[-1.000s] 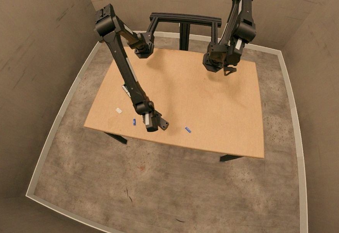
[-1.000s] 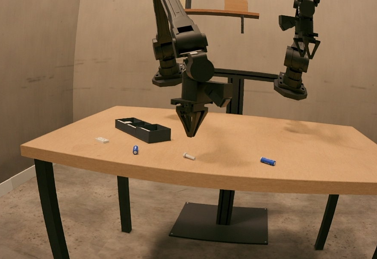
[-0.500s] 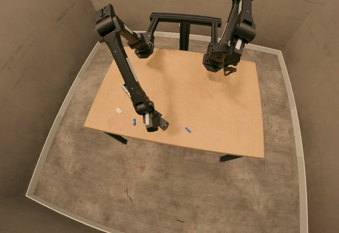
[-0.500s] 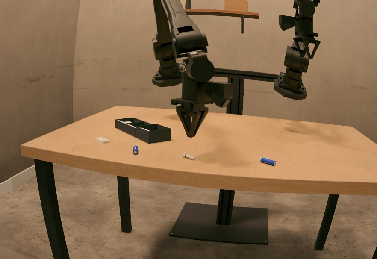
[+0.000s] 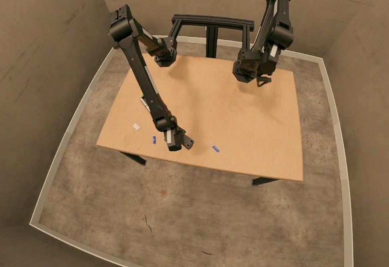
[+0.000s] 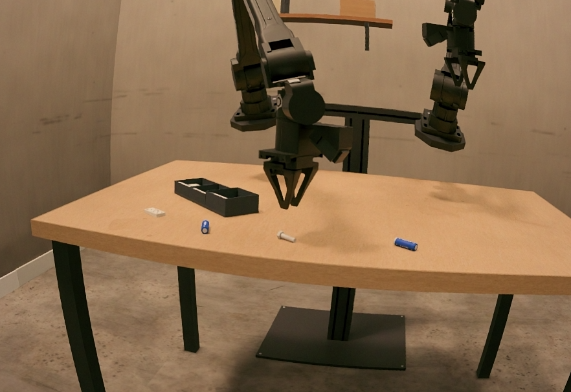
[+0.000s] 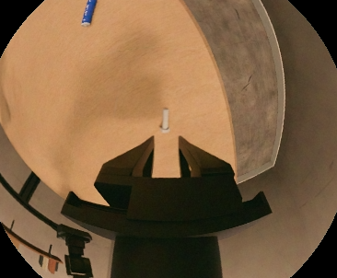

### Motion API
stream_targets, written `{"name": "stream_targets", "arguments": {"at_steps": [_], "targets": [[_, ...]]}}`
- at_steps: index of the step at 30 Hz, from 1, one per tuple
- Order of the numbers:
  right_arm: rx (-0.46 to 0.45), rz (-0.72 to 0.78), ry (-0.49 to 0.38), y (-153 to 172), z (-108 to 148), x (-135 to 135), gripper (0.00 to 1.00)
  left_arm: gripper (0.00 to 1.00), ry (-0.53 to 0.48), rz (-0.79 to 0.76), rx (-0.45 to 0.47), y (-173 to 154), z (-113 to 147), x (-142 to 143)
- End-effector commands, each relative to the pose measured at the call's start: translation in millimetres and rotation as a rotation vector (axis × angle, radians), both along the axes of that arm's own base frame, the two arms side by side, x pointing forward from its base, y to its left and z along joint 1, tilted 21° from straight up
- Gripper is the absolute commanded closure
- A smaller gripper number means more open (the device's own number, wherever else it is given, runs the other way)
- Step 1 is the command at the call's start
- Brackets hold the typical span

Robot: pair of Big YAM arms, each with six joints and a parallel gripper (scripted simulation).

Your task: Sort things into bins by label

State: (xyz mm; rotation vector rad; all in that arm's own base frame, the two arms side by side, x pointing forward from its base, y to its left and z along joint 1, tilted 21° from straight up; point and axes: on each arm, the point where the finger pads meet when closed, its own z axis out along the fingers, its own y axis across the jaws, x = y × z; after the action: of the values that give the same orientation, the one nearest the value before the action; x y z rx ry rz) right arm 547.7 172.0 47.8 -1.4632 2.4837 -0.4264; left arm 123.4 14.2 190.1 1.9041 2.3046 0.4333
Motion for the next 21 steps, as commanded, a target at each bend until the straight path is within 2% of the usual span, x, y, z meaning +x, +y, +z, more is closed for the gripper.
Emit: {"name": "stream_targets", "arguments": {"at_steps": [1,4,5,7,8,9,10,21], "targets": [[0.010,0.011,-0.028,17,4,8,0.71,0.00,-0.071,-0.004,-0.009,0,33,5],[0.011,0.011,-0.029,18,4,8,0.71,0.00,-0.071,-0.004,-0.009,0,33,5],[0.021,-0.031,-0.024,11,20,-9,0.71,0.00,-0.071,-0.004,-0.009,0,33,5],[0.022,-0.031,-0.024,10,26,-13,0.71,0.00,-0.071,-0.004,-0.009,0,33,5],[0.022,-0.031,-0.024,10,26,-13,0.71,0.00,-0.071,-0.004,-0.009,0,33,5],[0.038,-0.031,-0.060,16,43,2,0.71,0.00,-0.071,-0.004,-0.009,0,33,5],[0.040,-0.031,-0.066,17,47,5,0.71,0.00,-0.071,-0.004,-0.009,0,33,5],[0.040,-0.031,-0.065,19,48,7,0.71,0.00,-0.071,-0.004,-0.009,0,33,5]]}}
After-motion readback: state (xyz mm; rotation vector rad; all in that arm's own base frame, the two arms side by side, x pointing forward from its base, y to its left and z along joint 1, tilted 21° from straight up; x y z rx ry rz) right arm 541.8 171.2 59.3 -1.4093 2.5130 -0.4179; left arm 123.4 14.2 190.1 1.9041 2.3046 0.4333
